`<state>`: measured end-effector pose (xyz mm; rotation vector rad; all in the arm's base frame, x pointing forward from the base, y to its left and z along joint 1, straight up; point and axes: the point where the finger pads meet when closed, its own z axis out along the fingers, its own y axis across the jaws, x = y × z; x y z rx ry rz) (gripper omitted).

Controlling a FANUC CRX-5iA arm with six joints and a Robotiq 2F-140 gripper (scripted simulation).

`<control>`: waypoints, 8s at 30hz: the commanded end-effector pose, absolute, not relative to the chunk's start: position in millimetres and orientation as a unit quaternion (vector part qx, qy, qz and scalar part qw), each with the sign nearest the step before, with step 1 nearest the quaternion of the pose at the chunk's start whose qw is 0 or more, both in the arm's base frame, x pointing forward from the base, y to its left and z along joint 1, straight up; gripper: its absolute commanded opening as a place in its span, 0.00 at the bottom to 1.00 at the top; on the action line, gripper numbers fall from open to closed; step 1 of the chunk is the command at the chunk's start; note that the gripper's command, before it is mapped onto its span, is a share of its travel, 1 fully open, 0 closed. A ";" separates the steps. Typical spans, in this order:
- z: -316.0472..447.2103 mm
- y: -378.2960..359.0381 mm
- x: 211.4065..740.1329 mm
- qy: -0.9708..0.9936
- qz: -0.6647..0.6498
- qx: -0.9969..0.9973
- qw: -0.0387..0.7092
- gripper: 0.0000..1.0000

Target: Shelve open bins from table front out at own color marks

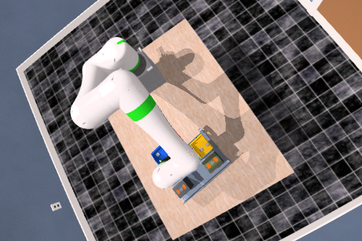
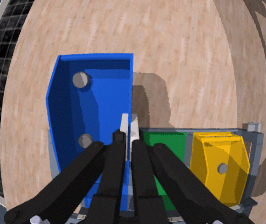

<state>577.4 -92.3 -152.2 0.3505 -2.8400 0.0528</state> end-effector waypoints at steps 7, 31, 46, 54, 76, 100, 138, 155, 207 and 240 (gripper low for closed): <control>-152.0 -90.1 586.8 -0.983 0.018 0.121 0.139 0.00; -152.1 -86.9 599.3 -0.983 0.018 0.121 0.139 0.00; -152.1 -86.1 602.6 -0.983 0.018 0.121 0.139 0.00; -152.1 -86.0 603.0 -0.983 0.018 0.121 0.139 0.00; -152.1 -86.0 603.0 -0.983 0.018 0.121 0.139 0.00; -154.1 -86.0 603.0 -0.983 0.018 0.121 0.139 0.00; -165.3 -86.0 603.1 -0.983 0.018 0.121 0.139 0.00; -169.8 -86.0 603.1 -0.983 0.018 0.121 0.139 0.00; -172.6 -85.9 603.7 -0.983 0.018 0.121 0.138 0.00; -175.9 -82.5 617.1 -0.986 0.015 0.122 0.110 0.00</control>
